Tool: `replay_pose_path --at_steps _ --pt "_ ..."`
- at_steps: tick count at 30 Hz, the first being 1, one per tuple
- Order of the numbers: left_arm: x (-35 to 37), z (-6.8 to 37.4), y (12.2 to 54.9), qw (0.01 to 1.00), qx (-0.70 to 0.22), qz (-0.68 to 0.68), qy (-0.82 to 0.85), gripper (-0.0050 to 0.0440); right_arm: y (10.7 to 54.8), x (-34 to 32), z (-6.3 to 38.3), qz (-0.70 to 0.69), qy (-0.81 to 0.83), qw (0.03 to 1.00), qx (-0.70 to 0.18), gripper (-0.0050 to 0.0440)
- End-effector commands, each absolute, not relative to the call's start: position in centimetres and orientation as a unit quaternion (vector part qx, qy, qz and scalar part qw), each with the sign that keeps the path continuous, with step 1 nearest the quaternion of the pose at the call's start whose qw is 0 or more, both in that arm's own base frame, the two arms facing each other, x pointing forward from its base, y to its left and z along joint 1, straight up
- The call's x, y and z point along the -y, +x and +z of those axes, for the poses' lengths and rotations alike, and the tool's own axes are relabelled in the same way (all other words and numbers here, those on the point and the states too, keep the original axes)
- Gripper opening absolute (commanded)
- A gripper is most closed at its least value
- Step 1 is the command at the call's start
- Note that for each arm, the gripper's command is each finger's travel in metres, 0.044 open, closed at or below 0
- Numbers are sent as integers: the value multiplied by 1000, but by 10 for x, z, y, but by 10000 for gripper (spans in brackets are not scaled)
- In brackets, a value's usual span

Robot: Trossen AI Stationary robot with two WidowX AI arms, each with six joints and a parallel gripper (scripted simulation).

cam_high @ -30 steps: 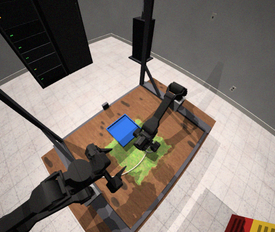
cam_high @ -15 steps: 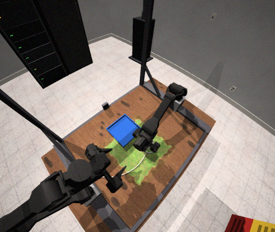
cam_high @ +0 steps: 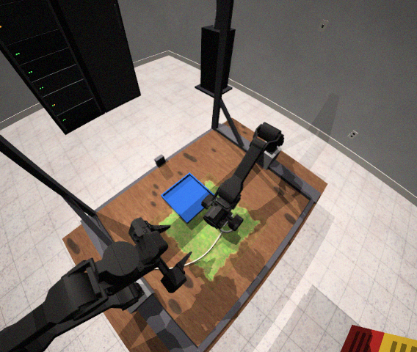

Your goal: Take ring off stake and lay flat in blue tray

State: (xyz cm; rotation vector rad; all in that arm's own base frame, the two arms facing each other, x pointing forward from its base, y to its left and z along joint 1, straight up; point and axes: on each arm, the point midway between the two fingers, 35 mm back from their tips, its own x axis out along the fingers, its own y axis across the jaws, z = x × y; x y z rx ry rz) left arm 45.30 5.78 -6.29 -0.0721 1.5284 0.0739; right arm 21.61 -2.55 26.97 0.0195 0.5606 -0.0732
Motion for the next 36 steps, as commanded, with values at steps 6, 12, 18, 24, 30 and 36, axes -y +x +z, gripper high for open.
replay_pose_path --at_steps 6,12,18,24,30,36 --pt "-59 -37 456 785 -618 36 -29 3 216 26 274 -38 10 962 -270 440" --pt "-58 -36 454 805 -591 37 -28 3 216 26 274 -38 10 962 -270 440" --pt "-58 -34 451 831 -554 40 -28 3 216 26 274 -38 10 962 -270 440" --pt "-58 -32 449 852 -521 41 -27 3 216 26 274 -38 10 962 -270 440" --pt "-58 -32 448 861 -505 42 -27 3 216 26 274 -38 10 962 -270 440" --pt "-58 -32 448 861 -505 42 -26 3 216 26 274 -38 10 962 -270 440"
